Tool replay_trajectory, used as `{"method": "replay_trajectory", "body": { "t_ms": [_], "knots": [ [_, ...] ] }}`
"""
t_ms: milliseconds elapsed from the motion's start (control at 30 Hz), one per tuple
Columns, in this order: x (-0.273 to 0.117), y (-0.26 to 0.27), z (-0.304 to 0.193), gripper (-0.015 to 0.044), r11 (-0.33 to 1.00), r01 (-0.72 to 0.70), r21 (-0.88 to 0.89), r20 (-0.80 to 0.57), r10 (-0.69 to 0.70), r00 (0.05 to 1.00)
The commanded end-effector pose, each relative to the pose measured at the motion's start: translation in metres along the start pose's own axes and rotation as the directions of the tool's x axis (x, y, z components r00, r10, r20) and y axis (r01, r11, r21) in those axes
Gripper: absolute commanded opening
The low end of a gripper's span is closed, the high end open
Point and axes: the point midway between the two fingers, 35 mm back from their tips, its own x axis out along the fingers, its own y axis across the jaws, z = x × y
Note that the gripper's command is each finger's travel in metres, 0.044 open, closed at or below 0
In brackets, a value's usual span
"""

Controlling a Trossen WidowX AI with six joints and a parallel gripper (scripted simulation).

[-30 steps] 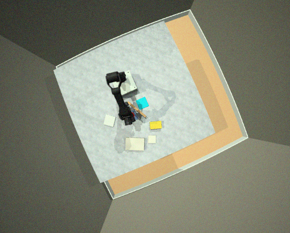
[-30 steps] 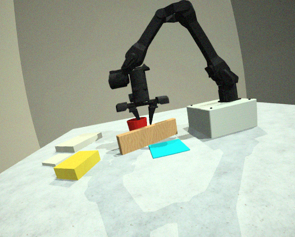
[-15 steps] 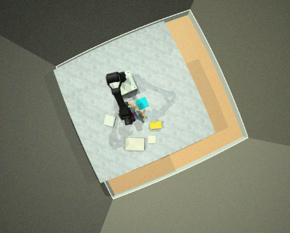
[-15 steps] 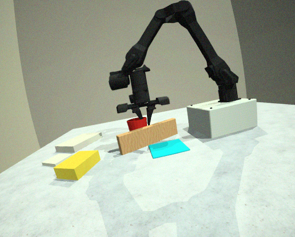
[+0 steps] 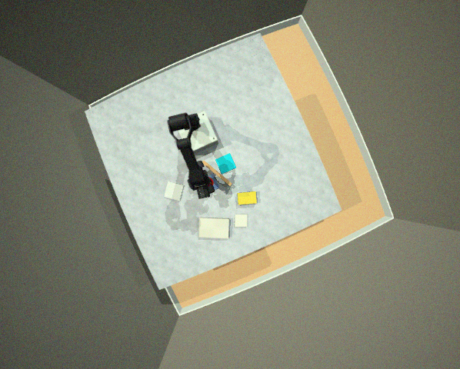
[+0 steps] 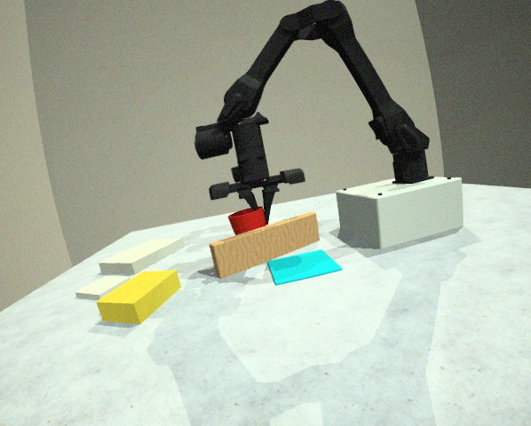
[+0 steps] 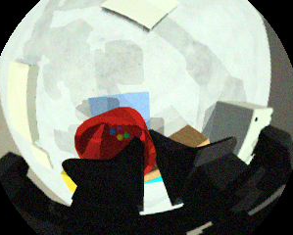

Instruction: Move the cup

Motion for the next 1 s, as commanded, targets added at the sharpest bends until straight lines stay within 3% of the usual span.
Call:
{"method": "replay_trajectory", "body": {
  "t_ms": [0,467,967],
  "knots": [
    [-0.018,0.003,0.001,0.0,1.0,-0.014,0.002,0.004,0.014,1.0],
    [-0.073,0.003,0.0,0.0,1.0,-0.012,0.005,0.005,0.012,1.0],
    [-0.072,0.003,-0.001,0.0,1.0,-0.011,0.0,0.002,0.011,1.0]
  ]
}}
